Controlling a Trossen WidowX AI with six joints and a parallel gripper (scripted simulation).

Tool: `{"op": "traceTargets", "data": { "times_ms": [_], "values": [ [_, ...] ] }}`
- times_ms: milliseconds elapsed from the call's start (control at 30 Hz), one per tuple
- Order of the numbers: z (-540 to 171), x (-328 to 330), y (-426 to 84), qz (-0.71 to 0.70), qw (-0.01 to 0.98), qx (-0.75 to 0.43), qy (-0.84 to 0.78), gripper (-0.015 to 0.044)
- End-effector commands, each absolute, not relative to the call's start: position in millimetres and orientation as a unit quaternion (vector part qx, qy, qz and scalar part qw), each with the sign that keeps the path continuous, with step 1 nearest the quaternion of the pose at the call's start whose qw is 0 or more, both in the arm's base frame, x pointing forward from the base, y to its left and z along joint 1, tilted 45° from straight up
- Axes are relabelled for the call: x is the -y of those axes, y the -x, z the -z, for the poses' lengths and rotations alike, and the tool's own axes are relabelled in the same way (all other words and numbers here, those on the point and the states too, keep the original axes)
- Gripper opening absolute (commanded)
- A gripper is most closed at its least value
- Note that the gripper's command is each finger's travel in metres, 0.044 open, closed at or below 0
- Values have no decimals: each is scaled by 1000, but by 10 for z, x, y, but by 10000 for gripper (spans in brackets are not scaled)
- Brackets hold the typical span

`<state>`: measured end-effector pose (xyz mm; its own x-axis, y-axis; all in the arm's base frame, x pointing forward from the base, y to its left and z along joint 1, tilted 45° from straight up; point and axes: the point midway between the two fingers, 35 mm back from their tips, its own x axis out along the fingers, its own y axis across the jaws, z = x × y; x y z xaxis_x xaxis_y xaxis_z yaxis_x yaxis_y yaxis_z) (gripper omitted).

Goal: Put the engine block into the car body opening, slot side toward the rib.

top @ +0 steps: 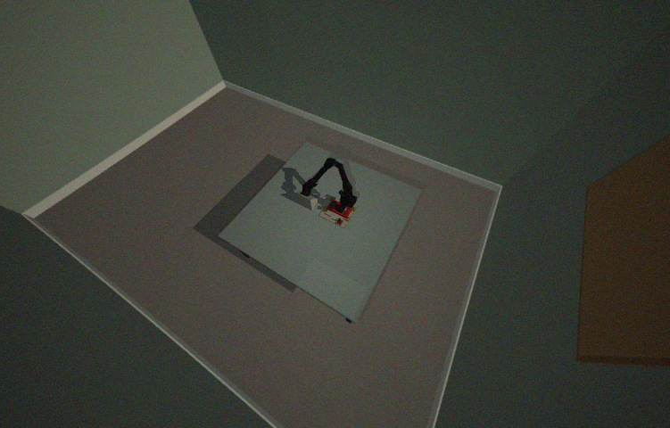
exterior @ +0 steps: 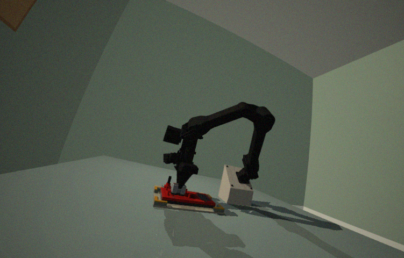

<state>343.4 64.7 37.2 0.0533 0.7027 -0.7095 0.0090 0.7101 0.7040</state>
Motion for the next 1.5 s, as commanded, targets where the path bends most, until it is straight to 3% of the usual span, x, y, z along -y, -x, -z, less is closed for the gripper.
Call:
{"op": "traceTargets", "data": {
  "times_ms": [0, 1100, 1467],
  "values": [
    [-359, -659, -3426, -258, 668, -638, -283, 159],
    [-297, -721, -3431, -259, 668, -638, -283, 159],
    [-308, -711, -3439, -259, 670, -637, -279, 440]
  ]
}}
